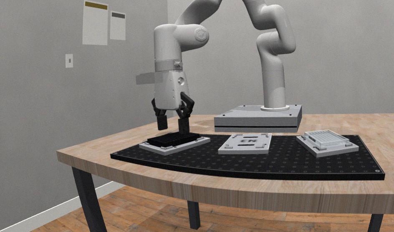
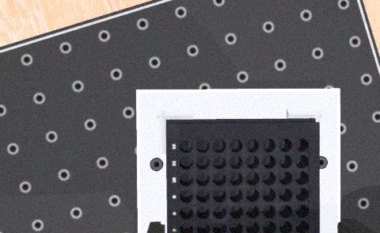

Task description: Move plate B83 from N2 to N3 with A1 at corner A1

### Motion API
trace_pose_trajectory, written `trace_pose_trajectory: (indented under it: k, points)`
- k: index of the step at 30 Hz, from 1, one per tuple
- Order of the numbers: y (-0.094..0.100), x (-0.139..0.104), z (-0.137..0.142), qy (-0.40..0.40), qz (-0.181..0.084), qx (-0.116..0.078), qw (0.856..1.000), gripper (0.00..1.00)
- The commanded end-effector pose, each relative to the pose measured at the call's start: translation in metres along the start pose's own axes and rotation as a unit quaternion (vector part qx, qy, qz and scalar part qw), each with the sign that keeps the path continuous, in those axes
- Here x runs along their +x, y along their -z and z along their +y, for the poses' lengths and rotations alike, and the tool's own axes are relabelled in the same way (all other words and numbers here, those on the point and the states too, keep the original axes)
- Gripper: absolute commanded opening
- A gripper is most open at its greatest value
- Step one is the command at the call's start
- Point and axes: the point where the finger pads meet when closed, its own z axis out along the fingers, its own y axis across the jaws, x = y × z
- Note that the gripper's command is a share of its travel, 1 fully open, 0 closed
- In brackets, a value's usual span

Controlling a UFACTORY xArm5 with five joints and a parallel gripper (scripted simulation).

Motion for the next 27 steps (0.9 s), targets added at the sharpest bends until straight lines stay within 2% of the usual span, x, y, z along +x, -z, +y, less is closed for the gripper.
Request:
trace_pose_trajectory:
  k: [1,27]
  points:
    - [0.001,0.001,0.000,0.000,0.002,0.002,1.000,1.00]
    - [-0.012,0.001,0.000,0.000,0.002,0.002,1.000,1.00]
